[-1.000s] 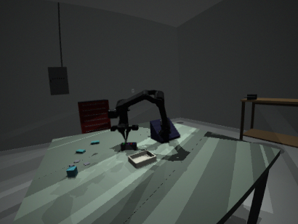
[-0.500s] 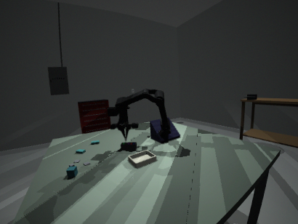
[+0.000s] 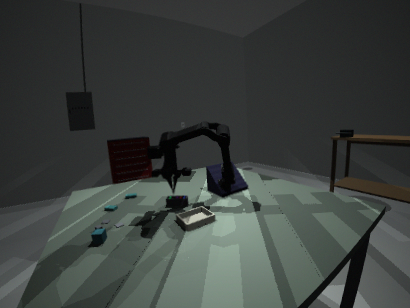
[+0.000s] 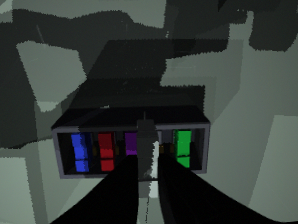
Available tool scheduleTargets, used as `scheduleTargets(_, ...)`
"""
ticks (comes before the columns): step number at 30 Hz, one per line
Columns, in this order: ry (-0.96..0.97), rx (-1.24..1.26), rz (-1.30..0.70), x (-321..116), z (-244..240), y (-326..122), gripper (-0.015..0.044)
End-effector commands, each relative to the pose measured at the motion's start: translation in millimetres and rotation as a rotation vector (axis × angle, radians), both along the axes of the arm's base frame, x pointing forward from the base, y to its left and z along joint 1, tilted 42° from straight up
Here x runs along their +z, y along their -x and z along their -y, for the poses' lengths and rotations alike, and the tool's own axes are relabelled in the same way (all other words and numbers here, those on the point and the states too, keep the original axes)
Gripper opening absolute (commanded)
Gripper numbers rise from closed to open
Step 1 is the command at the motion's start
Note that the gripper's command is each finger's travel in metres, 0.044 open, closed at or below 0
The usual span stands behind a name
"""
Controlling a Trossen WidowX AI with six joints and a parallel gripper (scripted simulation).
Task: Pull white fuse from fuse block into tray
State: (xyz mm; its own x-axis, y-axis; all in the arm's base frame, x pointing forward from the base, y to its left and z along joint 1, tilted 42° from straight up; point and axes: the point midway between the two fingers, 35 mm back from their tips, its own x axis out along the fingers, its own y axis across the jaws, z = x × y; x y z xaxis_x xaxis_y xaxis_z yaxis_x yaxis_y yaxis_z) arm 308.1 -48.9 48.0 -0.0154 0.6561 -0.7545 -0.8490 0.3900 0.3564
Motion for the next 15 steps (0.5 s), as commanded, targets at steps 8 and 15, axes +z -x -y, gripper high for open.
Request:
scheduleTargets(8,0.009,-0.005,0.010,58,-62,-5,0.0000)
scheduleTargets(15,-0.001,-0.004,0.011,94,-102,5,0.0000)
